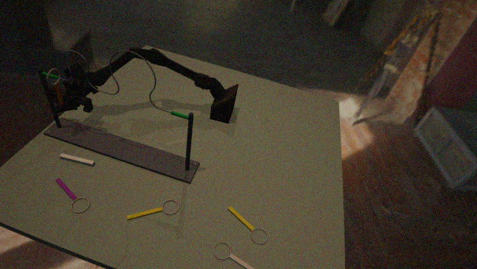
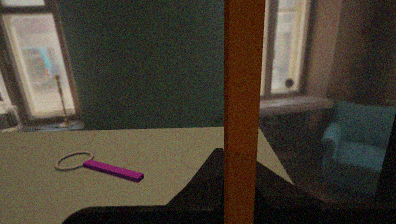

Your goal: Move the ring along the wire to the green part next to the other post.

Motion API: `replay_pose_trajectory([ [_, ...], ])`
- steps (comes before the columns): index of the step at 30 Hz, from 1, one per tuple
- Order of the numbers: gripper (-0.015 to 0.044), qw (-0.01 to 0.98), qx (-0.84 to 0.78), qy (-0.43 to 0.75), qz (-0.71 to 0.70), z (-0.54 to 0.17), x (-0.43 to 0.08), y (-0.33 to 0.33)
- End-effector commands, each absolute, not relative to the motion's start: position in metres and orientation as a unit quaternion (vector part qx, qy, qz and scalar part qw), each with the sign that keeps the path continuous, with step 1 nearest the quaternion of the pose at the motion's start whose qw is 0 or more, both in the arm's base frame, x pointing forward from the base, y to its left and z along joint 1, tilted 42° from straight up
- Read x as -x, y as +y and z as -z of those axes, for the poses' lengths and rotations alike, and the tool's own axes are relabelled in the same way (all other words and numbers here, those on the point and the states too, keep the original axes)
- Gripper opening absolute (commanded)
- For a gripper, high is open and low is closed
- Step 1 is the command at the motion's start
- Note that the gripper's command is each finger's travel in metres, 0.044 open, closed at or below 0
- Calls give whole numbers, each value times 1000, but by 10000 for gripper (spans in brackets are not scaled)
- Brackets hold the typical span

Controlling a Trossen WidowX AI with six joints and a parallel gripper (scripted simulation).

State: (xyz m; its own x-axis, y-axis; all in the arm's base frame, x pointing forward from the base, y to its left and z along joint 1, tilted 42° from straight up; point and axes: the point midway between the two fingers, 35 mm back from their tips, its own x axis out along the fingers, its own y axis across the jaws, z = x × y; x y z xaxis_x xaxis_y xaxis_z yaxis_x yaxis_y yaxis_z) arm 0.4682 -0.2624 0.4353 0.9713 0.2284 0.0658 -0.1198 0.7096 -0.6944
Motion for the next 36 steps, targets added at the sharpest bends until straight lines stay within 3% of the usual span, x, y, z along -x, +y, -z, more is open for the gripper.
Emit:
replay_pose_trajectory([
  [1, -150, 921, 372, -74, -93, -437, -468, -261],
  [17, -150, 921, 373, -65, -89, -436, -465, -261],
  [36, -150, 921, 379, 89, -29, -424, -420, -253],
])
